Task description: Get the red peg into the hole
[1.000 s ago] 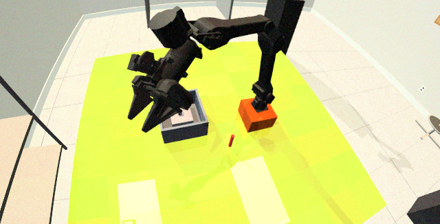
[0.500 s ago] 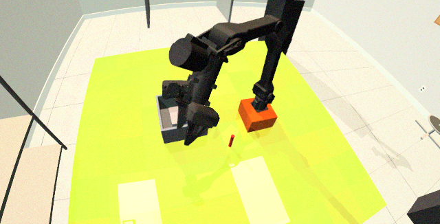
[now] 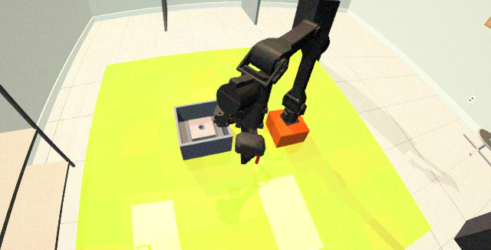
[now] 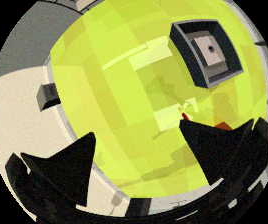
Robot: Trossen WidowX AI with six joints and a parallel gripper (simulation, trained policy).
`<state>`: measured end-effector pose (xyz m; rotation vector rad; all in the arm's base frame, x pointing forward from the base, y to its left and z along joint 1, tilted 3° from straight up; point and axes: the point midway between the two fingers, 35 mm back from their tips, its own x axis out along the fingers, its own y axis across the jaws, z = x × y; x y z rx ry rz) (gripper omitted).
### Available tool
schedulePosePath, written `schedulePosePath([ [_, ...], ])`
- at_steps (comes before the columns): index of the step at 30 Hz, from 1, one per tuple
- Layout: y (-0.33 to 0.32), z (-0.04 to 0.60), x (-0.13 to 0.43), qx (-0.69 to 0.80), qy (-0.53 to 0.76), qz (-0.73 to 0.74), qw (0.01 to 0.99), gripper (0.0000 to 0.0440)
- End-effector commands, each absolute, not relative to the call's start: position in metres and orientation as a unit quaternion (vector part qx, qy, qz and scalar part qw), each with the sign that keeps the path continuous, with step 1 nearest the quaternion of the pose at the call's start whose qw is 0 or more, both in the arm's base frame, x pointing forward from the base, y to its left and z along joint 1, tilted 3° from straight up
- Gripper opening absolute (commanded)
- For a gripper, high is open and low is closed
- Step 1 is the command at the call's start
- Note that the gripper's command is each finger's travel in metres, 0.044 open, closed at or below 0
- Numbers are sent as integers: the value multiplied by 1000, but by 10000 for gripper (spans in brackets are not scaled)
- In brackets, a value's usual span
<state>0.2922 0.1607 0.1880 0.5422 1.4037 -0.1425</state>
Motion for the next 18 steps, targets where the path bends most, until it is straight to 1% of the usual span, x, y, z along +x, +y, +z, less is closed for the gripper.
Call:
schedulePosePath([
  [1, 153, 169, 263, 237, 665, -129, 696, 440],
  [10, 137, 137, 214, 211, 693, -252, 641, 440],
  [18, 125, 109, 190, 180, 697, -321, 615, 440],
])
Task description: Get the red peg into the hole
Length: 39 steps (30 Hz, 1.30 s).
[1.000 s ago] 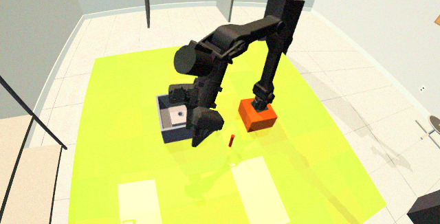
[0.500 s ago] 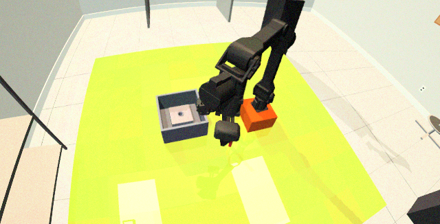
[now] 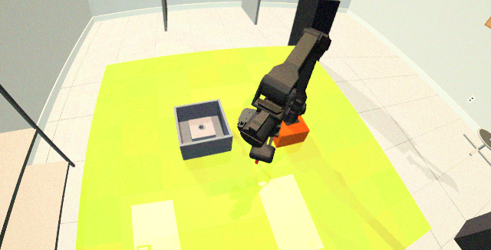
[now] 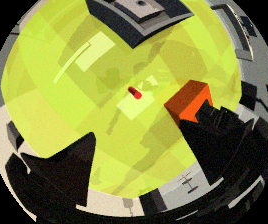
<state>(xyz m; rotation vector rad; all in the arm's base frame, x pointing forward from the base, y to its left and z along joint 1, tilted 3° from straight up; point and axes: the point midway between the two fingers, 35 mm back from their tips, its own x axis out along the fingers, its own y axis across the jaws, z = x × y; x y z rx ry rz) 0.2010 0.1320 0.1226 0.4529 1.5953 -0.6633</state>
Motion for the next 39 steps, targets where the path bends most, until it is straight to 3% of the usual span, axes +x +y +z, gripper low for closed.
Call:
schedulePosePath([
  [1, 124, 106, 188, 176, 697, -327, 614, 440],
  [32, 106, -16, 183, 163, 663, -357, 638, 439],
  [35, 105, -25, 183, 162, 661, -355, 641, 412],
  [39, 102, -37, 180, 159, 663, -357, 638, 311],
])
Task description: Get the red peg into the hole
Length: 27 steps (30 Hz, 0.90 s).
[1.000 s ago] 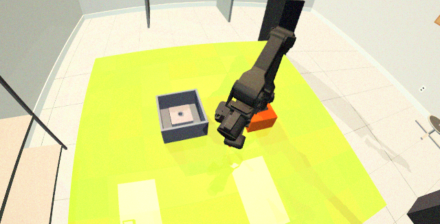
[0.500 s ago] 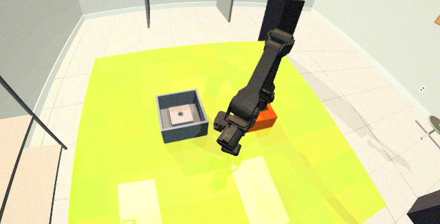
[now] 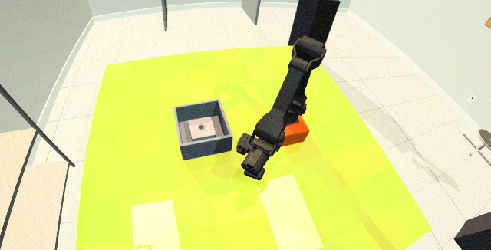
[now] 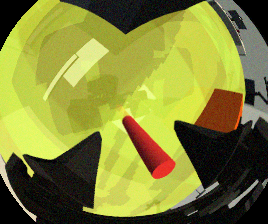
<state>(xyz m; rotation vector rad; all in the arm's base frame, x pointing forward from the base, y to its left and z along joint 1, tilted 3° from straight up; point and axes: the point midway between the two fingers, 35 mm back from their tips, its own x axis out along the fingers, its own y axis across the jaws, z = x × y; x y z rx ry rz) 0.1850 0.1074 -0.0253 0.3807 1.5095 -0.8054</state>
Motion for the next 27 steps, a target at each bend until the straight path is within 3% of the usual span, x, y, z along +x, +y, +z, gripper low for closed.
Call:
schedulePosePath([
  [1, 101, -40, 179, 158, 664, -358, 637, 285],
  [12, 96, -51, 172, 139, 676, -372, 620, 1],
  [27, 87, 0, 210, 133, 635, -372, 664, 0],
])
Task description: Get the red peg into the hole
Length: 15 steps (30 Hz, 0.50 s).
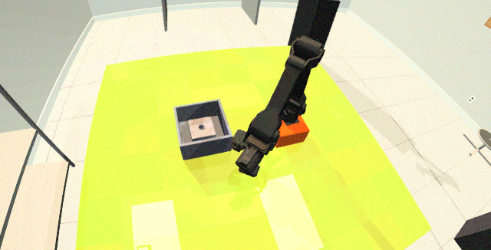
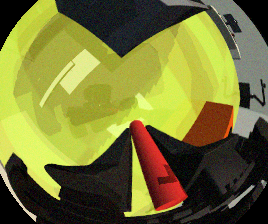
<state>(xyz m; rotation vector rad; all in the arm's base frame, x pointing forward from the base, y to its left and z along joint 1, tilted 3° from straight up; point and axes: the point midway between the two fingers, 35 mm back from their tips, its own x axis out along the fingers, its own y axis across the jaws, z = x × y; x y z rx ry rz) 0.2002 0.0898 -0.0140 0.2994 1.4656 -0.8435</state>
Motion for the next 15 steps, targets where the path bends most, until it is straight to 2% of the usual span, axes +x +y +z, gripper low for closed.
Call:
schedulePosePath([
  [1, 86, 5, 213, 133, 633, -372, 666, 0],
  [15, 60, 70, 255, 163, 583, -397, 690, 0],
])
